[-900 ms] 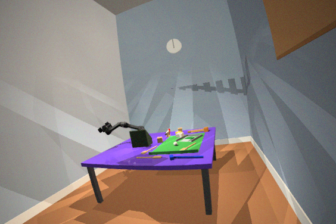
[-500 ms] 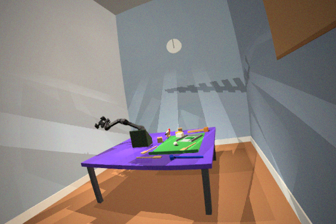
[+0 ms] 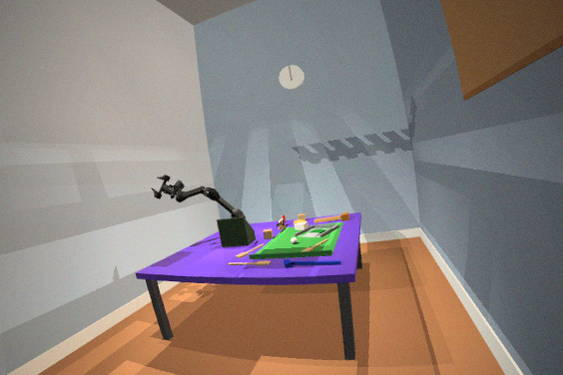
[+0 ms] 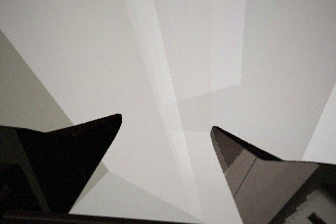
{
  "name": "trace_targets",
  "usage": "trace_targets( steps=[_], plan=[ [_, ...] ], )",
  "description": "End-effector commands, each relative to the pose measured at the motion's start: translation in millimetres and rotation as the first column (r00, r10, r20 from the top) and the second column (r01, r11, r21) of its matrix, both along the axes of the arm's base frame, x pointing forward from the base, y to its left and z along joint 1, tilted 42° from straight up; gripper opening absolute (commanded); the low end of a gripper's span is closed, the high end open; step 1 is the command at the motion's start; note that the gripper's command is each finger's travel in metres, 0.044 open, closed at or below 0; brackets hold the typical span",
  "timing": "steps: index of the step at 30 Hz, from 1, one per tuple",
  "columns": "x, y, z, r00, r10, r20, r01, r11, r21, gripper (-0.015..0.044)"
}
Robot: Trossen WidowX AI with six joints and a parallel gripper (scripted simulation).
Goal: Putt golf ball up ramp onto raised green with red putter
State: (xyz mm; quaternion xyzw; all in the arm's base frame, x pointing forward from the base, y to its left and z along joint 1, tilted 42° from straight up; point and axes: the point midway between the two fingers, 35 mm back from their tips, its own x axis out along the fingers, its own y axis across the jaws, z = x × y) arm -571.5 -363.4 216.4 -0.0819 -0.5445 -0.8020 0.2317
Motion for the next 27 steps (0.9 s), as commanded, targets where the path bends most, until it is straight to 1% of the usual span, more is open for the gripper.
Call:
trace_targets(
  steps=[1,8,15,21,27],
  plan=[
    [42,-62,-3,0.994,0.111,0.021,-0.113,0.981,0.161,0.0440],
    [126,-148,-9,0.955,0.294,0.048,-0.289,0.876,0.387,0.0440],
    [226,-213,-17,0.874,0.480,0.074,-0.428,0.691,0.582,0.0440],
    [321,-250,-25,0.768,0.633,0.098,-0.496,0.490,0.717,0.0440],
    [422,-267,-34,0.623,0.771,0.133,-0.508,0.270,0.818,0.0440]
  ],
)
